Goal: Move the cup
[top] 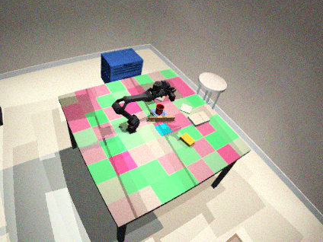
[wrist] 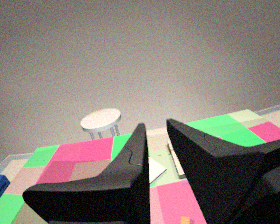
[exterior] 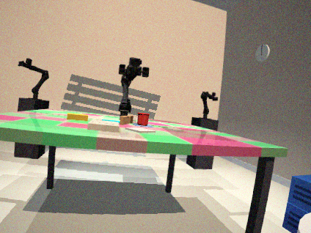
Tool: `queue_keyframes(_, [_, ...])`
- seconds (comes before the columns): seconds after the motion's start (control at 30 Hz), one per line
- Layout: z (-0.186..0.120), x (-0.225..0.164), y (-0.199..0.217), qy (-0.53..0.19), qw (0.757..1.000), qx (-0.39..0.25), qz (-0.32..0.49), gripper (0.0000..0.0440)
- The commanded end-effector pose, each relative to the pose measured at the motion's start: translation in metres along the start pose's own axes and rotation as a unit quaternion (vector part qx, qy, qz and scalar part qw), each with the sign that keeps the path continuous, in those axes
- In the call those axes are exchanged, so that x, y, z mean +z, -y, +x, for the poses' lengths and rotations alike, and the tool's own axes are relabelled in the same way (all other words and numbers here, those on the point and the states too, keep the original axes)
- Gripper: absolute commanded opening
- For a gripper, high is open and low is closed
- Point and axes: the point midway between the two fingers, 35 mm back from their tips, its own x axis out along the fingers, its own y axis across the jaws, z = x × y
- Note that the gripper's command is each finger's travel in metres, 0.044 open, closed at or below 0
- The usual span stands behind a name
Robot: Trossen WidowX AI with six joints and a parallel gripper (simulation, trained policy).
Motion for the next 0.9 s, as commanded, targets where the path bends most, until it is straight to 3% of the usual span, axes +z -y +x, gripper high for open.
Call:
queue_keyframes(0.0, [0.004,-0.002,-0.002,-0.02,1.0,0.0,0.012,0.0035])
queue_keyframes(0.27, [0.013,-0.001,-0.01,-0.057,0.997,0.01,0.047,0.0126])
queue_keyframes(0.87, [0.031,-0.007,-0.03,-0.16,0.978,0.016,0.134,0.011])
